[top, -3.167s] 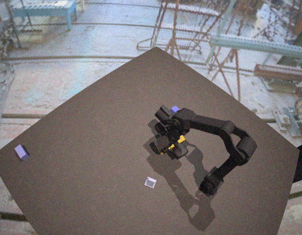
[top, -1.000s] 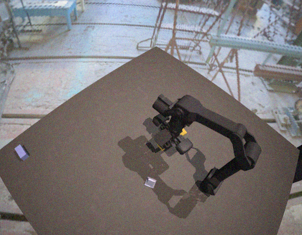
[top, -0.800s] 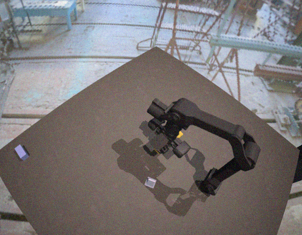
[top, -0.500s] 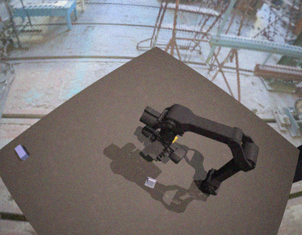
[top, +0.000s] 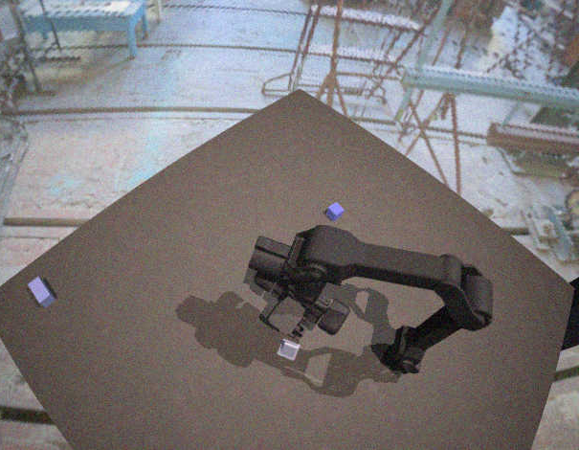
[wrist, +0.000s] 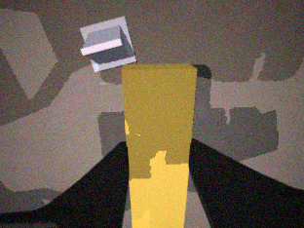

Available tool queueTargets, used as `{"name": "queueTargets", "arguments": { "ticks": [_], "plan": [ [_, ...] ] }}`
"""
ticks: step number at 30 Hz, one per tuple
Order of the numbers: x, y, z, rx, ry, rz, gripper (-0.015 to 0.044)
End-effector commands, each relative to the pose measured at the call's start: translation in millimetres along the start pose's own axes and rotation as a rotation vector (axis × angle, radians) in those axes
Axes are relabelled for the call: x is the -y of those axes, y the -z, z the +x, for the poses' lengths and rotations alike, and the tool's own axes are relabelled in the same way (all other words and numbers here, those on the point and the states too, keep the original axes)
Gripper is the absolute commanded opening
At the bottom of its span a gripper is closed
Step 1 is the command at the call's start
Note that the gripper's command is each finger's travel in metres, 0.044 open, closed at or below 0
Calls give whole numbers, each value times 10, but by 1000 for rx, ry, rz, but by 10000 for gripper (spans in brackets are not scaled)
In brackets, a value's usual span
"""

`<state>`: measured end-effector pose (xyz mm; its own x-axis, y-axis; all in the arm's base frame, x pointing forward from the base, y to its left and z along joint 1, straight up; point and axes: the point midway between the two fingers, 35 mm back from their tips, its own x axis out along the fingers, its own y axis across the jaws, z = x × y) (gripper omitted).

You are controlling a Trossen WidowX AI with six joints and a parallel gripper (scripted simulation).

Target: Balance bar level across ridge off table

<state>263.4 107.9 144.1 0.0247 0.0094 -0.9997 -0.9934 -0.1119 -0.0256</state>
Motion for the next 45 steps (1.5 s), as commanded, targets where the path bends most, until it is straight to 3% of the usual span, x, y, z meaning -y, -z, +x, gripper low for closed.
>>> {"name": "queueTargets", "arguments": {
  "ticks": [1, 19, 45],
  "plan": [
    [-43, -170, -14, 3, 2, -41, 0],
    [-382, -776, -25, 9, 0, -218, 0],
    [-419, -808, 307, 10, -1, -226, 0]
  ]
}}
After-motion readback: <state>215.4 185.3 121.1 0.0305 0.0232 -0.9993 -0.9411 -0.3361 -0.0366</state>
